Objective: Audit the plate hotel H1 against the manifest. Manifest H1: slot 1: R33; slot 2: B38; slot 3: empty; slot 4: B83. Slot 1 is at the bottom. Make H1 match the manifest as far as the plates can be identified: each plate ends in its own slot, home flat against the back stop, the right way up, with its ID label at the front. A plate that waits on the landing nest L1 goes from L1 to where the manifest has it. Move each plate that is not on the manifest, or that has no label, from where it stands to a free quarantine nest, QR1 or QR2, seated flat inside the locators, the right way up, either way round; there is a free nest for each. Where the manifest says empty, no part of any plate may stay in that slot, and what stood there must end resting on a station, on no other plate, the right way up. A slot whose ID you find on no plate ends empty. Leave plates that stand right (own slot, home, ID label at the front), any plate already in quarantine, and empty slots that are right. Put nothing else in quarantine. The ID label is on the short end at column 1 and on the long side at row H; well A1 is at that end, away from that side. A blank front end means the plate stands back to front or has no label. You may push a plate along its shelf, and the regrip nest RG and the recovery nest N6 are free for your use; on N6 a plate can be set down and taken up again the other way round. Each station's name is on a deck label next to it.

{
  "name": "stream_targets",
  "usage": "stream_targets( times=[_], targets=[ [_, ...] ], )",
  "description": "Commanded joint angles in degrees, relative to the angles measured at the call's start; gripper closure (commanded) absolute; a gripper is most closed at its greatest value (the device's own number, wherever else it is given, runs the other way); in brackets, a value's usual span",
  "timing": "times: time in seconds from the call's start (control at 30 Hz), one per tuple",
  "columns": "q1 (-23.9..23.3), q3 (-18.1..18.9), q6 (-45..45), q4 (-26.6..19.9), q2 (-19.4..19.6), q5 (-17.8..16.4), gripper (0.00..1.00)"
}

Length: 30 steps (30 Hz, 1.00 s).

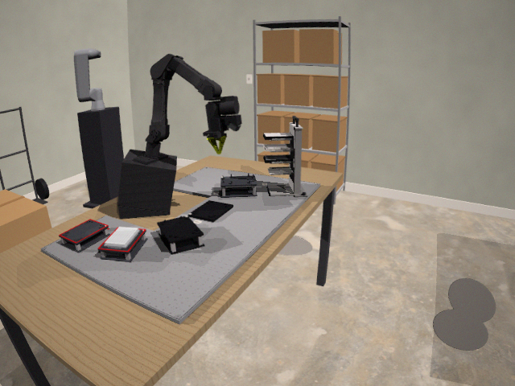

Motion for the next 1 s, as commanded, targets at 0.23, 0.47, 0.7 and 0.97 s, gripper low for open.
stream_targets(
  times=[0.23, 0.47, 0.7, 0.97],
  targets=[
    [6.7, -6.73, 2.64, 11.0, -6.53, 1.63, 1.0],
    [10.23, -9.74, 3.53, 16.05, -8.8, 2.78, 1.0],
    [9.49, -15.23, 0.06, 23.24, -12.66, 1.41, 1.0],
    [8.27, -21.77, -4.3, 31.67, -16.89, -0.8, 1.0]
  ],
)
